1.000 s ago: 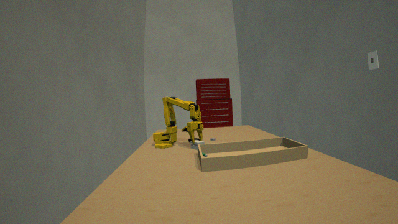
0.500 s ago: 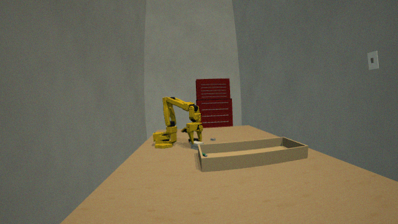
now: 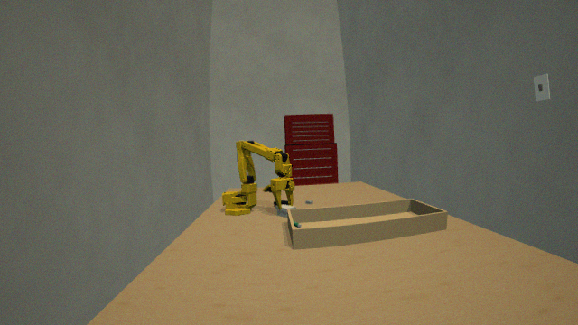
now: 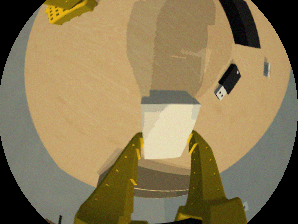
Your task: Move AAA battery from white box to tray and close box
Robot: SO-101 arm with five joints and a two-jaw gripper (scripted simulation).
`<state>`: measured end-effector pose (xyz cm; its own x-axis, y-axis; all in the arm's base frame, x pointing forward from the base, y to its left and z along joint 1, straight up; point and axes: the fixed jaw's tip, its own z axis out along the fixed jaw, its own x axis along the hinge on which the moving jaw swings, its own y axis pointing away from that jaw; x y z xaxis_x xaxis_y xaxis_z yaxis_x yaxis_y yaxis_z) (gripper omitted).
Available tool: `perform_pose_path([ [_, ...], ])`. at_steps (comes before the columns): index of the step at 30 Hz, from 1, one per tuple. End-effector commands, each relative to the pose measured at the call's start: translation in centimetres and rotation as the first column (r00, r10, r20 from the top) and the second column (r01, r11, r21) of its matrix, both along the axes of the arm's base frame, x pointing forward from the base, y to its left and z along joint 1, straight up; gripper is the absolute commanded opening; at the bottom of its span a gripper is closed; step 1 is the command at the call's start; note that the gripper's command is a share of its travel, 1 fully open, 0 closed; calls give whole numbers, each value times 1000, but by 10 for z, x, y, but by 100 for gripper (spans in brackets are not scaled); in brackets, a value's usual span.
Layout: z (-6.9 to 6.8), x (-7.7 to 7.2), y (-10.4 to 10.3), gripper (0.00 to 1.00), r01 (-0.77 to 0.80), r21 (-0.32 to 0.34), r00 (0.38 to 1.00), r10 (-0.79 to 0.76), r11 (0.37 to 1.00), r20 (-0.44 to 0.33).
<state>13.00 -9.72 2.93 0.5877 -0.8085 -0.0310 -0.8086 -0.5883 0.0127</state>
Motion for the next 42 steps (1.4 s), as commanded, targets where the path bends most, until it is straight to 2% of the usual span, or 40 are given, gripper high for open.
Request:
perform_pose_path([
  [1, 3, 3, -3, 20, -3, -17, 1000, 3, 1000, 28],
  [42, 3, 6, -2, 20, -4, -17, 1000, 4, 1000, 28],
])
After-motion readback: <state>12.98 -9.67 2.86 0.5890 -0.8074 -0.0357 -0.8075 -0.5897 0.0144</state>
